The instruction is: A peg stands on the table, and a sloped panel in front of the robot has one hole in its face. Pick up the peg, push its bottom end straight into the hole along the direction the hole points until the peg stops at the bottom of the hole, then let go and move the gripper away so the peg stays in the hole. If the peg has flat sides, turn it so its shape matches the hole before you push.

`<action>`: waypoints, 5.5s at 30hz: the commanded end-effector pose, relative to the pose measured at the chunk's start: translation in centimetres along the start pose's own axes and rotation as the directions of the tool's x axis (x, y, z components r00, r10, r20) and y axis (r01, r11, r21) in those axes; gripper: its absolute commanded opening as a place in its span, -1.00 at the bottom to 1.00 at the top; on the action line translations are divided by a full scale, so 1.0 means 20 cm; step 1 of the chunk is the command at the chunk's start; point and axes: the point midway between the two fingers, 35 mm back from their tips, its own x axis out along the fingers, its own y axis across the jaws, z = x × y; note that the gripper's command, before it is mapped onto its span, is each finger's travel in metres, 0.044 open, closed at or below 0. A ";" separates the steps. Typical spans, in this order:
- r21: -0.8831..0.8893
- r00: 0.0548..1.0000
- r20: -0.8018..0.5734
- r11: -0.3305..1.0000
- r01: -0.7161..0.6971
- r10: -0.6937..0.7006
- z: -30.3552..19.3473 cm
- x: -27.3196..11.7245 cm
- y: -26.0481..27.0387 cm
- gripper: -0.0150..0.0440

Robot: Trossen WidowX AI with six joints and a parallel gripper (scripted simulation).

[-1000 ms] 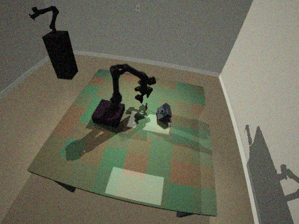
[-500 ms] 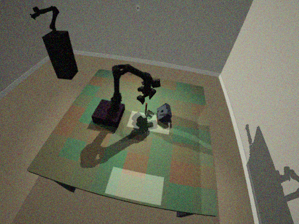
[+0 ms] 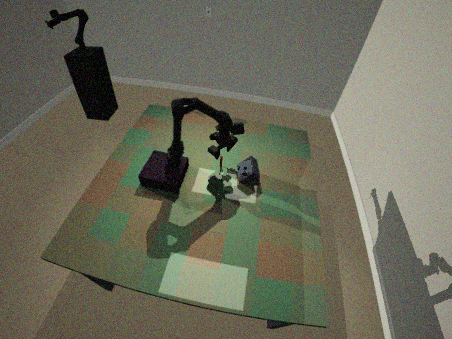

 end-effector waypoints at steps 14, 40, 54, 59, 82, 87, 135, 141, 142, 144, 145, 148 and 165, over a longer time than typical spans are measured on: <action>-0.005 1.000 0.007 1.000 -0.004 0.004 0.01 0.15 0.00 1.00; -0.004 1.000 0.003 1.000 -0.004 0.004 0.01 0.25 0.01 0.20; -0.004 1.000 0.003 1.000 -0.004 0.004 0.01 0.24 0.01 -0.49; -0.004 1.000 0.003 1.000 -0.004 0.004 0.00 0.17 0.00 -0.49; 0.033 1.000 -0.007 0.999 0.022 -0.021 -0.01 -0.15 0.03 -0.49; 0.075 0.998 -0.023 0.996 0.052 -0.050 -0.03 -0.15 0.03 -0.49; 0.421 0.932 -0.207 0.833 0.358 -0.296 -0.17 -0.18 0.09 -0.49; 0.454 0.917 -0.232 0.798 0.396 -0.323 -0.19 -0.18 0.10 -0.49; 0.459 0.915 -0.237 0.792 0.402 -0.327 -0.19 -0.18 0.10 -0.49; 0.470 0.909 -0.246 0.780 0.414 -0.335 -0.20 -0.19 0.11 -0.49; 0.475 0.907 -0.250 0.773 0.421 -0.340 -0.20 -0.19 0.11 -0.49; 0.490 0.898 -0.263 0.754 0.439 -0.352 -0.21 -0.19 0.12 -0.49; 0.560 0.844 -0.339 0.631 0.536 -0.416 -0.25 -0.21 0.15 -0.49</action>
